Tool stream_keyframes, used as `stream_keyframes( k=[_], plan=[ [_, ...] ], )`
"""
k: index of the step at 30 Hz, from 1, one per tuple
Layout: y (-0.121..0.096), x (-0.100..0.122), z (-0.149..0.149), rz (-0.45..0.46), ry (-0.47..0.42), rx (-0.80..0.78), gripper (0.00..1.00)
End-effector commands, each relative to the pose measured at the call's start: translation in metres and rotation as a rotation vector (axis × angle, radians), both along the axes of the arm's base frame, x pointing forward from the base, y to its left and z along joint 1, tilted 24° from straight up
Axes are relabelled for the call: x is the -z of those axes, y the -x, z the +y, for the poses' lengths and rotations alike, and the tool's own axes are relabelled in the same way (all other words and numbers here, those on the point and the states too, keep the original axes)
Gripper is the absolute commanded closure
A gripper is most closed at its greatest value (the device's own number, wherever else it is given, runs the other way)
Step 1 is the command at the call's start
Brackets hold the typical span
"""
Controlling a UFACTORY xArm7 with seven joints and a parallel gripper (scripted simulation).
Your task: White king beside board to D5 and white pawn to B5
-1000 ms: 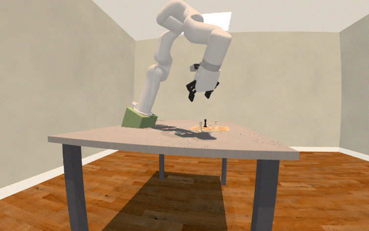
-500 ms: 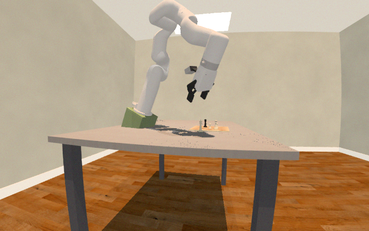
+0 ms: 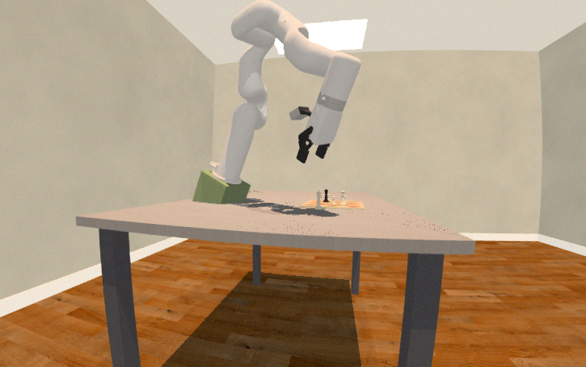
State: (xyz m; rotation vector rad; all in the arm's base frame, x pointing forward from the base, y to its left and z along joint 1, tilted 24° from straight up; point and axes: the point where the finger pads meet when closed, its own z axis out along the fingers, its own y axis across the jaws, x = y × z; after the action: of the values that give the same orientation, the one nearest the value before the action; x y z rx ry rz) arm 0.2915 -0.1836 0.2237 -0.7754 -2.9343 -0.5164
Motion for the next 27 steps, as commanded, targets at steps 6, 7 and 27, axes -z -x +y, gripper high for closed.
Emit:
stream_keyframes(
  k=[6,7,27],
  plan=[
    [0.0,0.003,0.007,-0.092,0.165,-0.174,0.0],
    [0.0,0.003,0.007,-0.092,0.165,-0.174,0.0],
    [-0.011,0.002,0.028,-0.235,0.384,-0.432,0.0]
  ],
)
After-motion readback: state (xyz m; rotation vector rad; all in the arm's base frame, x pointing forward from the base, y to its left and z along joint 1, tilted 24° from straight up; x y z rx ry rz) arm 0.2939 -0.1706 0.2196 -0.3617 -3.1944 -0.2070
